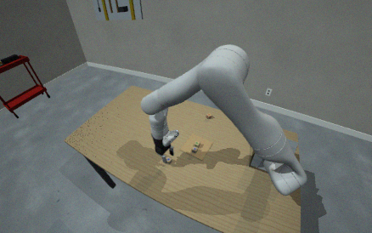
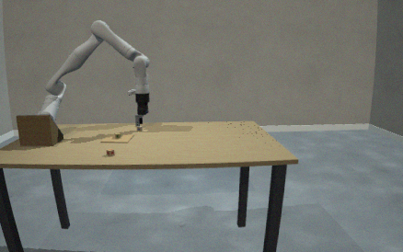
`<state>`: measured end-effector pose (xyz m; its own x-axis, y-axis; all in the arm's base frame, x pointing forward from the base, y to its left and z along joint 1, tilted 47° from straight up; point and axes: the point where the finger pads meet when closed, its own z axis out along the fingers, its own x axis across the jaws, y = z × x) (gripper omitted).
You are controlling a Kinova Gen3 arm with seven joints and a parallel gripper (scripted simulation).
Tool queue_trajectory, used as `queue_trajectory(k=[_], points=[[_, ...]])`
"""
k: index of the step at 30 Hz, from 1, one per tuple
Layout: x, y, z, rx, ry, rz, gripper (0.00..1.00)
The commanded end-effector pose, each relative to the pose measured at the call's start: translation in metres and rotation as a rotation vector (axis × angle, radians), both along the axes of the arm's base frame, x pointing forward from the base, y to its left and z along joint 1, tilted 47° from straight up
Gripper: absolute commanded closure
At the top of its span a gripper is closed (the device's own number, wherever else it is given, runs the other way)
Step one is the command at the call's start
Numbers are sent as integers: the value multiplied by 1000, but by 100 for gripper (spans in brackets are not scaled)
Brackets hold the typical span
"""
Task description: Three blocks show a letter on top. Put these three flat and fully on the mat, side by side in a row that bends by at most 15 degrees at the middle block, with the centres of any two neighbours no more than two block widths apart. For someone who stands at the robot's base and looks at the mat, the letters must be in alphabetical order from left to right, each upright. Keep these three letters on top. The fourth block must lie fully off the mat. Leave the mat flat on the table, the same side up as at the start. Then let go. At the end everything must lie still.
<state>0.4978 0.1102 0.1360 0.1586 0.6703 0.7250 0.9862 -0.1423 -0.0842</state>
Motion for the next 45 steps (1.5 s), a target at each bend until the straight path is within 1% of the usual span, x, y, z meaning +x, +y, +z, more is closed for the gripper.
queue_trajectory(k=[1, 23, 36, 45], points=[[1, 0, -1, 1, 8, -14, 0], [1, 1, -1, 0, 7, -13, 0], [1, 19, -16, 1, 9, -8, 0], [2, 25, -22, 1, 8, -11, 0]])
